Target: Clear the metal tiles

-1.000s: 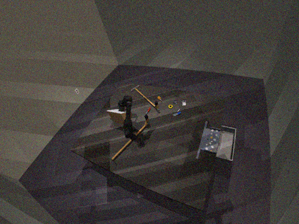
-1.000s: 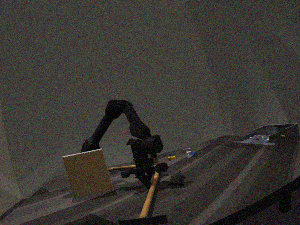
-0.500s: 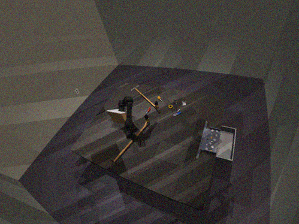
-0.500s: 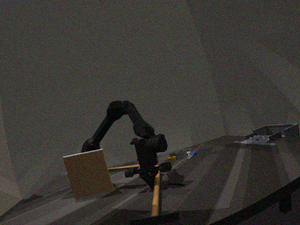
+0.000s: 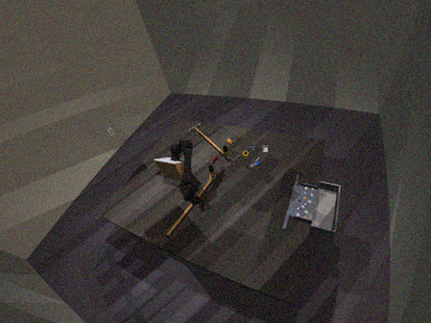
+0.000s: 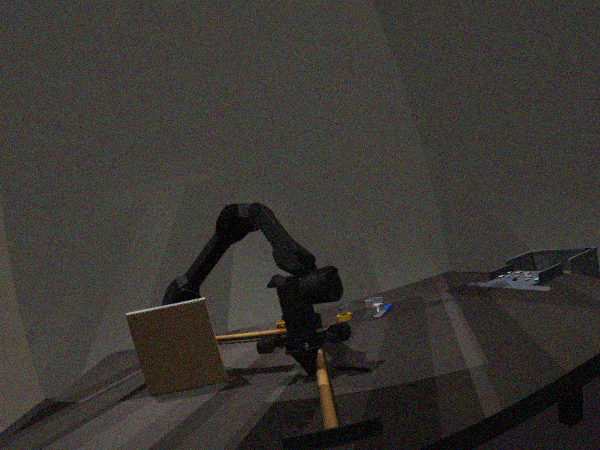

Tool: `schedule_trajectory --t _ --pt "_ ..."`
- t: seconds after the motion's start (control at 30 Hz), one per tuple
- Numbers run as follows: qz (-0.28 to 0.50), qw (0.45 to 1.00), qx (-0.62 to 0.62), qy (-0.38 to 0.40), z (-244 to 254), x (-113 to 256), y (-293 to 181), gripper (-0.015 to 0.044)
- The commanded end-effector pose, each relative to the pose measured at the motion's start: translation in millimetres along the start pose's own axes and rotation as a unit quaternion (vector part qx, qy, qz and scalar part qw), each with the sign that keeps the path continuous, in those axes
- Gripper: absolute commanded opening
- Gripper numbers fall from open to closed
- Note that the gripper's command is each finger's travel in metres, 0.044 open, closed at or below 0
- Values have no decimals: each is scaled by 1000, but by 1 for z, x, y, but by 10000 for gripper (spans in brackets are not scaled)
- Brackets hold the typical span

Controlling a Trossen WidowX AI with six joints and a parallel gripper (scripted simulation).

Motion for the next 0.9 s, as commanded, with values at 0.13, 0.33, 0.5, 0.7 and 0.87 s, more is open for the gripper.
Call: schedule_trajectory --t 0.13,0.33,0.5,0.7,0.87 --pt "0 1000 0 0 -1 13 0 0" --pt "1 1000 0 -1 -3 35 0 0" --pt "1 1000 0 -1 -3 54 -1 0" --pt "2 1000 -1 -1 -1 77 -1 0" --pt "2 1000 -1 0 1 96 -1 0"
Point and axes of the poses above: the point midway between the two fingers, 35 mm back from their tips, its own x axis back along the fingers, its own z axis across the jaws, y = z × x, the point moved 5 cm from there along x, back along the fingers, and after that the axes turned 8 degrees about -x, right-handed, at the moved point
